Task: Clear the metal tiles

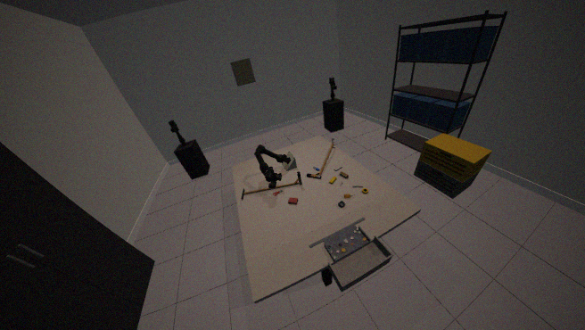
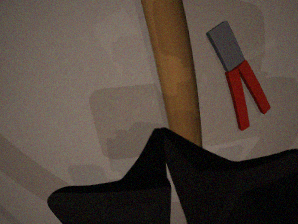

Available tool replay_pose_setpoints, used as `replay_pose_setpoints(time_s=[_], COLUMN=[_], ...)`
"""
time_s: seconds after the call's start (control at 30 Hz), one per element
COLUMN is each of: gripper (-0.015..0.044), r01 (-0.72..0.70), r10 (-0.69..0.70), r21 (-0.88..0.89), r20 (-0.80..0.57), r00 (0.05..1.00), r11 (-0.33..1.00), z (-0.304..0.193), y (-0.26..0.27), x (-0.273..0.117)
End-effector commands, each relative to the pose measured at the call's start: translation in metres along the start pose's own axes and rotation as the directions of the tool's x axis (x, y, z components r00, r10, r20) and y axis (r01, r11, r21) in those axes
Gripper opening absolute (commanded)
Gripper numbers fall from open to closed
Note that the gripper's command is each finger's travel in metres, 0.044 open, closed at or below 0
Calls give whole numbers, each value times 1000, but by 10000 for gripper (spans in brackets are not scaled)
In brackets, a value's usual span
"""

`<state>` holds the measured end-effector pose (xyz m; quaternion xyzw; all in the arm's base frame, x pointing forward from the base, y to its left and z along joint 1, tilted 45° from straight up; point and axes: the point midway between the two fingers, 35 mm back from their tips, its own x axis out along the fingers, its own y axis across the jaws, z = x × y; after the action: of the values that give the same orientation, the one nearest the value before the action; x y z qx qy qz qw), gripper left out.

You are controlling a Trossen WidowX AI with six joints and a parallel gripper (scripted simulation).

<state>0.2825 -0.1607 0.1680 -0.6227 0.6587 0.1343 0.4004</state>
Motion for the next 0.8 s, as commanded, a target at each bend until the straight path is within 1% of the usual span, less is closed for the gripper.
replay_pose_setpoints(time_s=[0.0,0.77], gripper=[0,0], r01=[-2,-1], r10=[2,1], r21=[-6,-5], r20=[2,2], r00=[1000,1000], r11=[1000,1000], z=[1,3], y=[-5,-27], x=[2,4])
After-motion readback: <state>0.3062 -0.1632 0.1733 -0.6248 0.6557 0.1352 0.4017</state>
